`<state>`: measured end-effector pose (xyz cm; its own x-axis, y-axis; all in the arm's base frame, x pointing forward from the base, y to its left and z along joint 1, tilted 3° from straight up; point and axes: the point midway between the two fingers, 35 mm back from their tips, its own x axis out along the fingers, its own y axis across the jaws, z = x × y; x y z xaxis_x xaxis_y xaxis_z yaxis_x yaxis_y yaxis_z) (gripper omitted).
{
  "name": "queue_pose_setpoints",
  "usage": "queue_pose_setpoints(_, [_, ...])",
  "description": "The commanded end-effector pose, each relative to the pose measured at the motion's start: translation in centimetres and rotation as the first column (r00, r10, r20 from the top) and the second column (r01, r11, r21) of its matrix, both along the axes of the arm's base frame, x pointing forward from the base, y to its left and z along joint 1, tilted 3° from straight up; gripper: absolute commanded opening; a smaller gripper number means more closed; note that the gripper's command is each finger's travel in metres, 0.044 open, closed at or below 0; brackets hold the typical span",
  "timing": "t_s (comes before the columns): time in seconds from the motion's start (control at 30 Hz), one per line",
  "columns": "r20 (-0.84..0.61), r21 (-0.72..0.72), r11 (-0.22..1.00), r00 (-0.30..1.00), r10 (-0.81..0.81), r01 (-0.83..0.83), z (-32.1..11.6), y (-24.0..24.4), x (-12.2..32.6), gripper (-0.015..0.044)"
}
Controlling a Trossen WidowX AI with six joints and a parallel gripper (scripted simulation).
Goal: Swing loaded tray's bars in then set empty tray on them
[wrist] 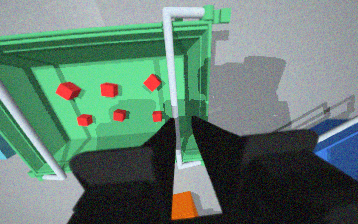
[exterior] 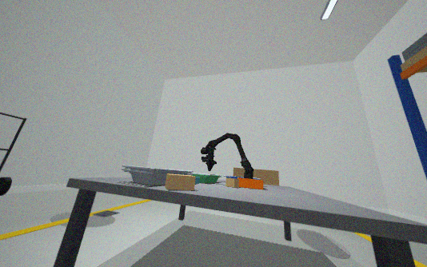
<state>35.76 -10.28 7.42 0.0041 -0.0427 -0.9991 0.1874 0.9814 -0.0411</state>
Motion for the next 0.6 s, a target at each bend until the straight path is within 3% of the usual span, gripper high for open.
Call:
queue_pose_setpoints(0.0, [-0.001, 0.0, 1.0, 1.0, 0.0, 0.0, -0.1, -0.01, 0.02, 0.0082])
queue_pose_setpoints(0.13, [-0.001, 0.0, 1.0, 1.0, 0.0, 0.0, -0.1, -0.01, 0.02, 0.0082])
queue_pose_setpoints(0.23, [-0.001, 0.0, 1.0, 1.0, 0.0, 0.0, -0.1, -0.01, 0.02, 0.0003])
queue_pose_setpoints(0.57, [0.0, 0.0, 1.0, 1.0, 0.0, 0.0, -0.01, 0.0, 0.0, 0.0])
